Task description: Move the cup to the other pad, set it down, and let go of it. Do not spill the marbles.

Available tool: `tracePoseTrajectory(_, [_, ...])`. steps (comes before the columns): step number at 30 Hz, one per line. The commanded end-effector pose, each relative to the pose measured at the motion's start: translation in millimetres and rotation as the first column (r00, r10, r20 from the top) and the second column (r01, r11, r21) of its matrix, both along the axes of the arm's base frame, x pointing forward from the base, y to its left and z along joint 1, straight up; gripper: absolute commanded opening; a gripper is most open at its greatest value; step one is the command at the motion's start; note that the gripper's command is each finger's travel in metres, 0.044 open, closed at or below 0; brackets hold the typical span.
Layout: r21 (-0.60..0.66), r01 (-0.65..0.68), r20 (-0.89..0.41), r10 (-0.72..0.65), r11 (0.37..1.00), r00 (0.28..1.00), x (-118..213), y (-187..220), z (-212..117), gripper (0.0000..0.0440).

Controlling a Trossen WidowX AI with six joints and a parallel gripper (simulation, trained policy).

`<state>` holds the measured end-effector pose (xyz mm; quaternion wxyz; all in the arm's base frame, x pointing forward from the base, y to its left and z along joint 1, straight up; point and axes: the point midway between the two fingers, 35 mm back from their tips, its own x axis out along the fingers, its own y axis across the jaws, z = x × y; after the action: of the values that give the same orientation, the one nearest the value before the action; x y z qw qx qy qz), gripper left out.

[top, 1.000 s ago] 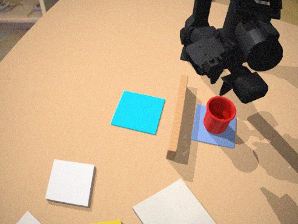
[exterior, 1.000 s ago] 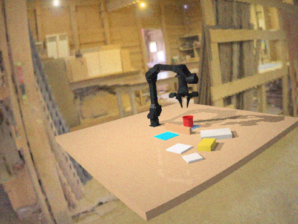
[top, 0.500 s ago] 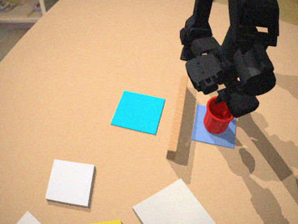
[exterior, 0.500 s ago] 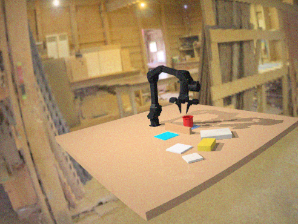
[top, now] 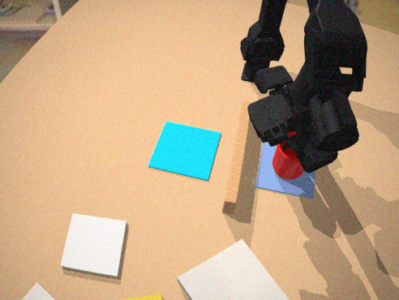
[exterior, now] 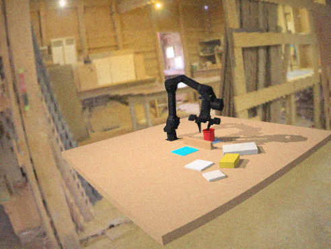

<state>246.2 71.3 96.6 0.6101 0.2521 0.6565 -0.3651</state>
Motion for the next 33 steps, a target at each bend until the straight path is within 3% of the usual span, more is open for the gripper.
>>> tracePoseTrajectory(1, [-0.007,-0.022,-0.016,0.022,1.000,1.000,-3,0,-13,0.0177])
tracePoseTrajectory(6, [-0.003,-0.056,-0.031,0.056,0.998,0.998,-7,0,-31,0.0176])
tracePoseTrajectory(14, [0.000,-0.115,-0.015,0.115,0.993,0.993,-7,-3,-41,0.0015])
tracePoseTrajectory(33, [0.026,-0.048,0.061,0.046,0.999,0.997,-2,-9,-11,0.0002])
